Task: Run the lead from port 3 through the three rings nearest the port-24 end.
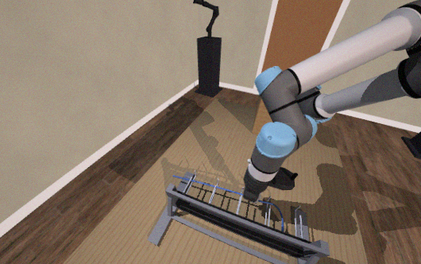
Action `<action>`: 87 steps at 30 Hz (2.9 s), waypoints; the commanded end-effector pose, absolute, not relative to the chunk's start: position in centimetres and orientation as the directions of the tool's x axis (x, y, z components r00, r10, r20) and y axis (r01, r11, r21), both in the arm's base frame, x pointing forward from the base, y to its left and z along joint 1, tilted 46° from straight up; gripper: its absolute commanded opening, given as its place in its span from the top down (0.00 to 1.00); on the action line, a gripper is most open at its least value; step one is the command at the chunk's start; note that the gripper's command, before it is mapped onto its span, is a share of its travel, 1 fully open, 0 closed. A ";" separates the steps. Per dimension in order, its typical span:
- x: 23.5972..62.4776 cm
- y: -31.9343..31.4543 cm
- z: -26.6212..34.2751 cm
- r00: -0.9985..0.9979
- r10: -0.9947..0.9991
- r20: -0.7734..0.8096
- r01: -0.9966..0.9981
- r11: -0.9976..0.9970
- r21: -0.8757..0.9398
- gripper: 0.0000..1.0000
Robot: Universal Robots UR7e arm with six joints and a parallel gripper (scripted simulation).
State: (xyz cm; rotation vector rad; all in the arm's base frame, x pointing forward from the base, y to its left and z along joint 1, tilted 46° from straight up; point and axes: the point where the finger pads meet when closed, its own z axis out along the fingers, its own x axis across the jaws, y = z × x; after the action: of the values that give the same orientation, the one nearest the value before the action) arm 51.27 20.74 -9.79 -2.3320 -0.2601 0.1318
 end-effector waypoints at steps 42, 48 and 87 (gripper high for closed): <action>55.2 21.6 -9.8 0.974 0.226 -0.014 0.148 -0.682 -0.717 1.00; 55.2 21.6 -9.8 0.974 0.226 -0.014 0.148 -0.682 -0.717 1.00; 55.2 21.6 -9.8 0.974 0.226 -0.014 0.148 -0.682 -0.717 0.33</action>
State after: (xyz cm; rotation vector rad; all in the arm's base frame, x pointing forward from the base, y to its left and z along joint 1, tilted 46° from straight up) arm 55.17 21.67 -9.85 -2.3317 -0.2600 0.1316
